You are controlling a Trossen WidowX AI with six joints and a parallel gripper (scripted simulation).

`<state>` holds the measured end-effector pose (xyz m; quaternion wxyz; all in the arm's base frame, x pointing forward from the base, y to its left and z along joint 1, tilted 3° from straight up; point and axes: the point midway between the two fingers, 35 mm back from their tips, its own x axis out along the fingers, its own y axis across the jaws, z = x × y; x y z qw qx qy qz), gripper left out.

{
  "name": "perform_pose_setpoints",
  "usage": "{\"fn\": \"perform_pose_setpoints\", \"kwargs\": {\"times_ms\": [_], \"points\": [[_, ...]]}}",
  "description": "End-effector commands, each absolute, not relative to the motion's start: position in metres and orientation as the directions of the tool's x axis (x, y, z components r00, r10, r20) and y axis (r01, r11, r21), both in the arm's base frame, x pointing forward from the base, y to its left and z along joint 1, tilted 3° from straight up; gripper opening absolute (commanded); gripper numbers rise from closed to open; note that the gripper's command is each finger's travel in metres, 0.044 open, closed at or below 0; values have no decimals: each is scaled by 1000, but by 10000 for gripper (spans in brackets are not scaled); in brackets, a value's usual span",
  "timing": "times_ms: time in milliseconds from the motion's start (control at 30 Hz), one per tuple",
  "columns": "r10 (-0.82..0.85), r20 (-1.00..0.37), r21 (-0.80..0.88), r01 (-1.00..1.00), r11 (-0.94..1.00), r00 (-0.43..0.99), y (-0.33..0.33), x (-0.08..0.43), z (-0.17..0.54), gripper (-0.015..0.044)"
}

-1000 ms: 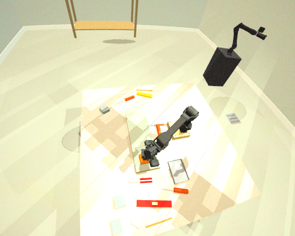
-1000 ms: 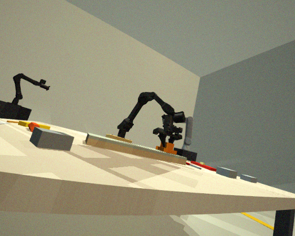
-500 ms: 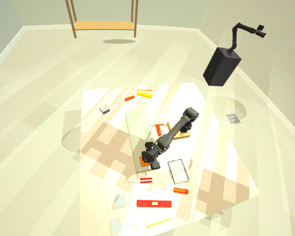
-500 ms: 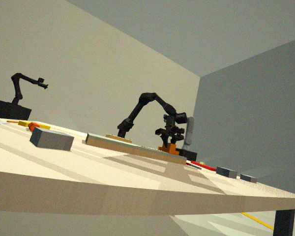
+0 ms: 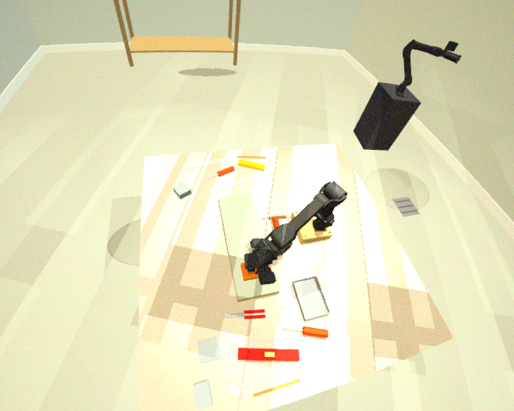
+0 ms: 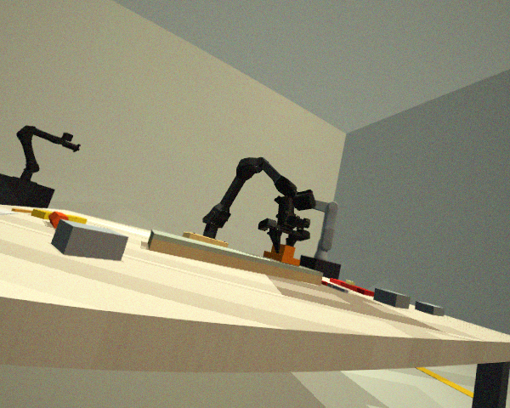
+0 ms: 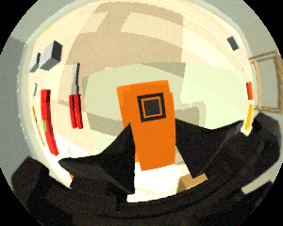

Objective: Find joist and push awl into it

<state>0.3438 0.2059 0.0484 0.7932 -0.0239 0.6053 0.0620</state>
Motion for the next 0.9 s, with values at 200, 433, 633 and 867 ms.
{"fn": "perform_pose_setpoints", "kwargs": {"times_ms": [200, 433, 633, 867], "points": [[68, -964, 35, -132, 991, 257, 169, 348, 46, 0], [66, -964, 33, -132, 991, 258, 143, 351, 45, 0], [65, -964, 31, -132, 991, 258, 122, 354, 44, 0], [63, -964, 29, -132, 991, 258, 96, 357, 43, 0]]}}
